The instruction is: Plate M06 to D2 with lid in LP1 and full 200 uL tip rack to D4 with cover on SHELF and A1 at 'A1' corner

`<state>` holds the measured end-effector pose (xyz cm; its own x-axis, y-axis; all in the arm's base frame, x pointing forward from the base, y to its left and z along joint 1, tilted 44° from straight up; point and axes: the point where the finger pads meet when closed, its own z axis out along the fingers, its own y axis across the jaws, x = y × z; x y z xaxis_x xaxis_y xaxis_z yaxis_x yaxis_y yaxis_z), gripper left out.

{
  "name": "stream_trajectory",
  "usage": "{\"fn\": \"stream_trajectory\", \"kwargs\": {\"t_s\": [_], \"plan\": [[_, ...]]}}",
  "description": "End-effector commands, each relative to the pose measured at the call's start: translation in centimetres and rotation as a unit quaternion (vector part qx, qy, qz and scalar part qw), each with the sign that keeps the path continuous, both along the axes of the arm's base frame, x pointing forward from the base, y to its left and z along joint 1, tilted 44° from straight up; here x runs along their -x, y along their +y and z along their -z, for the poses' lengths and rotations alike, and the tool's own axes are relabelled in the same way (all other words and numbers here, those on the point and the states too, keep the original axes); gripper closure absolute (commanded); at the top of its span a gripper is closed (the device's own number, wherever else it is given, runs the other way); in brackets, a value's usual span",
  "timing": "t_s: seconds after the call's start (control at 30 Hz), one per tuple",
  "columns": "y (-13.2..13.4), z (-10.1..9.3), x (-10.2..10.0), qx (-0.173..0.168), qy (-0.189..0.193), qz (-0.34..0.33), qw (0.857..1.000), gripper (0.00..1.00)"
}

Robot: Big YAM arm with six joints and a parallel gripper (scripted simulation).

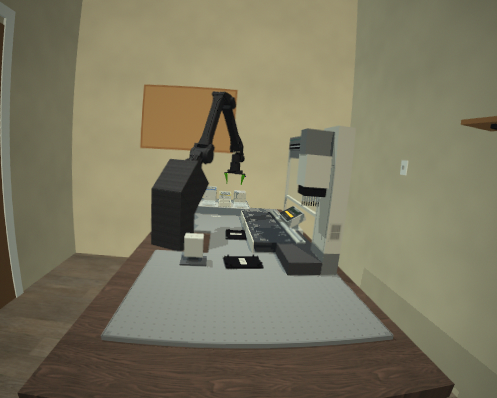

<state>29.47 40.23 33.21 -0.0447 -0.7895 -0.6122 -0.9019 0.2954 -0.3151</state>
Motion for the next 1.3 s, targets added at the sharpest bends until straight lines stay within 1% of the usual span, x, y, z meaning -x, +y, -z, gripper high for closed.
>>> {"fn": "stream_trajectory", "kwargs": {"t_s": [0.0, 0.07, 0.13, 0.37, 0.4, 0.43, 1.27], "plan": [[0.4, -1.9, 1.8, -0.033, -0.008, 0.006, 0.999, 0.0], [0.7, -1.6, 2.7, -0.033, -0.007, 0.006, 0.999, 0.0], [0.7, -1.6, 2.7, -0.033, -0.007, 0.006, 0.999, 0.0], [1.8, -0.5, 5.7, -0.034, -0.005, 0.005, 0.999, 0.0], [1.8, -0.5, 5.7, -0.034, -0.005, 0.005, 0.999, 0.0], [2.1, -0.7, 4.9, -0.027, -0.005, 0.006, 1.0, 0.0], [2.1, -0.7, 4.9, -0.027, -0.005, 0.006, 1.0, 0.0]]}}
